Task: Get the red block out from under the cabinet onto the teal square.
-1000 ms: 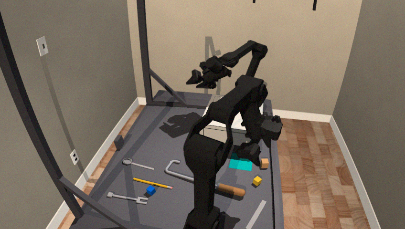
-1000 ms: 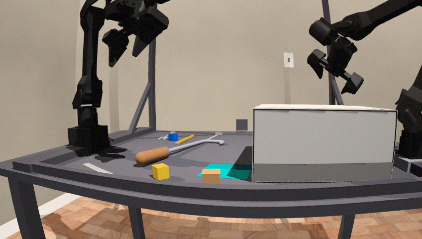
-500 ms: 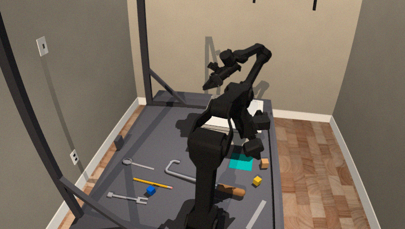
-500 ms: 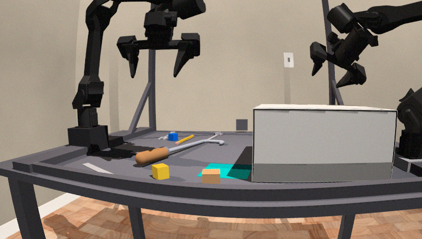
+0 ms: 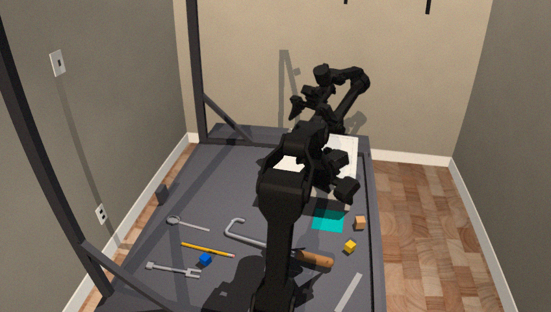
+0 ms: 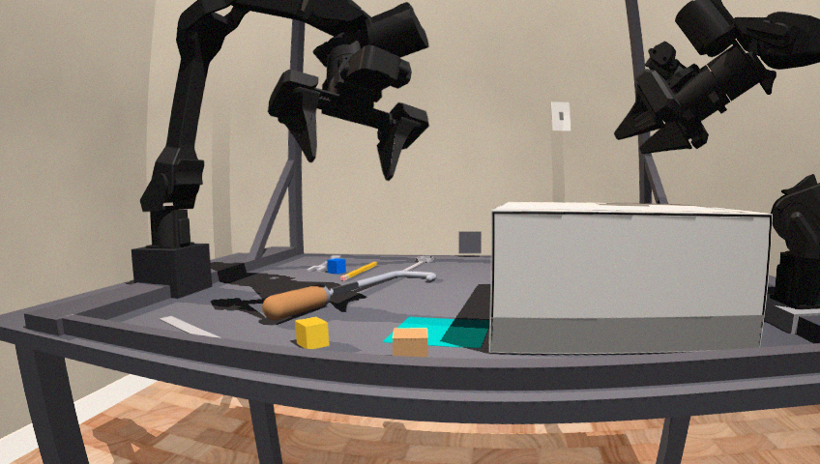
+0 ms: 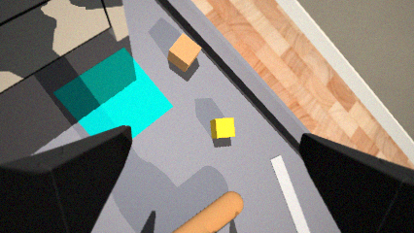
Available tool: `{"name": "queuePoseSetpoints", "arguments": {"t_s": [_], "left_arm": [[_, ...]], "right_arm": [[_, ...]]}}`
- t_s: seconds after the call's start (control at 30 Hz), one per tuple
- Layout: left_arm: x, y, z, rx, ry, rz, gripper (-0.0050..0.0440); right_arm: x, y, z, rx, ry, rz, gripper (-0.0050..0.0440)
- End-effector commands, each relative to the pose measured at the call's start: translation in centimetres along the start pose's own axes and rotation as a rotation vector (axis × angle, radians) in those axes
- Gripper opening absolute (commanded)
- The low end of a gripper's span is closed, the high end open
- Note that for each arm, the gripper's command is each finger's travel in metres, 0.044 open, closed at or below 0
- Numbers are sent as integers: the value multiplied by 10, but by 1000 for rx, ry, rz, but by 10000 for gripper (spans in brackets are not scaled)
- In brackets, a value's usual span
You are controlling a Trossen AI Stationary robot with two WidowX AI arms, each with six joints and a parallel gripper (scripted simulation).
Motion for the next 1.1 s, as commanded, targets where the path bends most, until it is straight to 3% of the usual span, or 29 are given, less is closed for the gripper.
{"name": "queuePoseSetpoints", "arguments": {"t_s": [0.0, 0.17, 0.23, 0.5, 1.07], "left_arm": [[-1, -14, 14, 115, -148, -58, 440], [-1, -21, 21, 168, -235, -97, 440], [-1, -21, 21, 168, -235, -97, 440], [0, -22, 22, 174, -246, -102, 440], [0, -21, 22, 170, -241, -100, 440]], "right_arm": [[7, -1, 18, 17, -188, -78, 440], [11, 4, 41, 11, -426, -144, 440], [11, 4, 41, 11, -426, -144, 440], [14, 9, 75, -27, -800, -247, 440], [17, 6, 132, -207, -1448, -437, 440]]}}
Point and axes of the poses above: on each arm, the point midway between the two fingers, 35 mm back from their tips, its own y axis out along the fingers, its own z axis across the jaws, x = y × z, the point moved 3 cm from there along -y, back along the fingers, and after that the axes turned 13 degrees about -y, right-handed, at the moved point
